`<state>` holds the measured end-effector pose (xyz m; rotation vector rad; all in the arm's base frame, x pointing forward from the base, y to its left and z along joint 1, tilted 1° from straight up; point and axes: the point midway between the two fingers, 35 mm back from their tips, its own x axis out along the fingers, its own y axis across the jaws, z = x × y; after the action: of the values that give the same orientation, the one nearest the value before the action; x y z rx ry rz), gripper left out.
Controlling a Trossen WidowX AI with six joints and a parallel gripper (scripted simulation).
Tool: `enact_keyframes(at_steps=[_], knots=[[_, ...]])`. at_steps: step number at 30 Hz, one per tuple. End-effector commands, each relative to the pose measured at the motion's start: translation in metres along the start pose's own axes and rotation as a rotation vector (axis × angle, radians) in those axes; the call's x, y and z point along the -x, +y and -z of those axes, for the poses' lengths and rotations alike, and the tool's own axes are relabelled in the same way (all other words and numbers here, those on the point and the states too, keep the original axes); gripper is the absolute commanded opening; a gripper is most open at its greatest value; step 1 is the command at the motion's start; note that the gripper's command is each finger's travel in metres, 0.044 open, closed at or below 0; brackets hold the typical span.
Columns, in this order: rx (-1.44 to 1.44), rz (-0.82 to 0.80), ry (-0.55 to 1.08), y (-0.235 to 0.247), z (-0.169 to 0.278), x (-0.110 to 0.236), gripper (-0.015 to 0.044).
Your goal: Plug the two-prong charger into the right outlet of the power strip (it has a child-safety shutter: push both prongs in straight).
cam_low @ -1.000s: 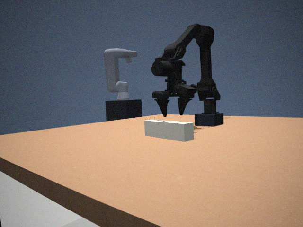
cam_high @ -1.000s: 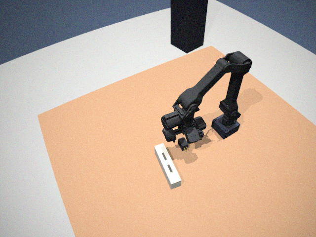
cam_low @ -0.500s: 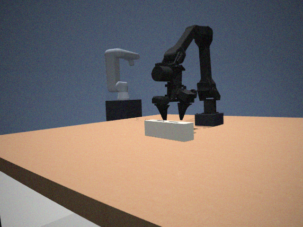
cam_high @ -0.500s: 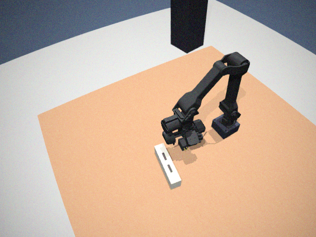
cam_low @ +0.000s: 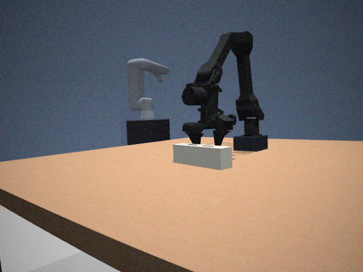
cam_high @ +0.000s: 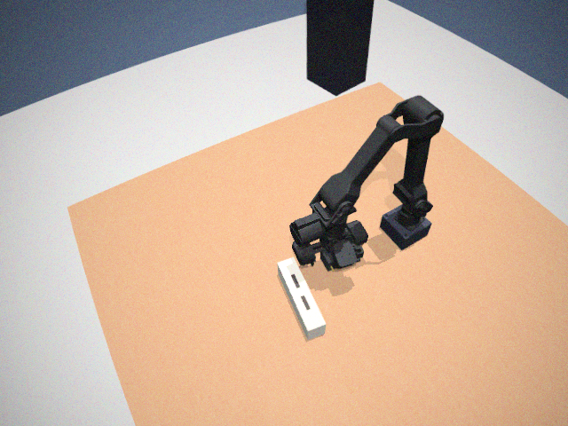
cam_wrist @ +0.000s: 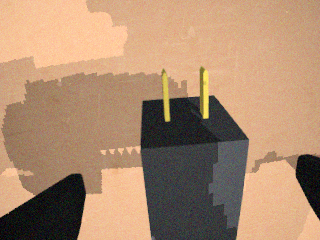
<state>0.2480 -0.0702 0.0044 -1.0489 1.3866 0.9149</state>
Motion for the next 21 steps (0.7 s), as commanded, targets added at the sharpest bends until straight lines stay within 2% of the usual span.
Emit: enact_keyframes(at_steps=[1, 7, 19, 21], knots=[[0.005, -0.010, -0.002, 0.0029, -0.0008, -0.0092, 0.0440], [0.005, -0.010, -0.002, 0.0032, -0.0010, -0.0115, 0.0440], [0.000, -0.003, 0.000, 0.0015, -0.0005, -0.0083, 0.0125], [0.000, -0.003, 0.000, 0.0015, -0.0005, -0.0083, 0.0112]])
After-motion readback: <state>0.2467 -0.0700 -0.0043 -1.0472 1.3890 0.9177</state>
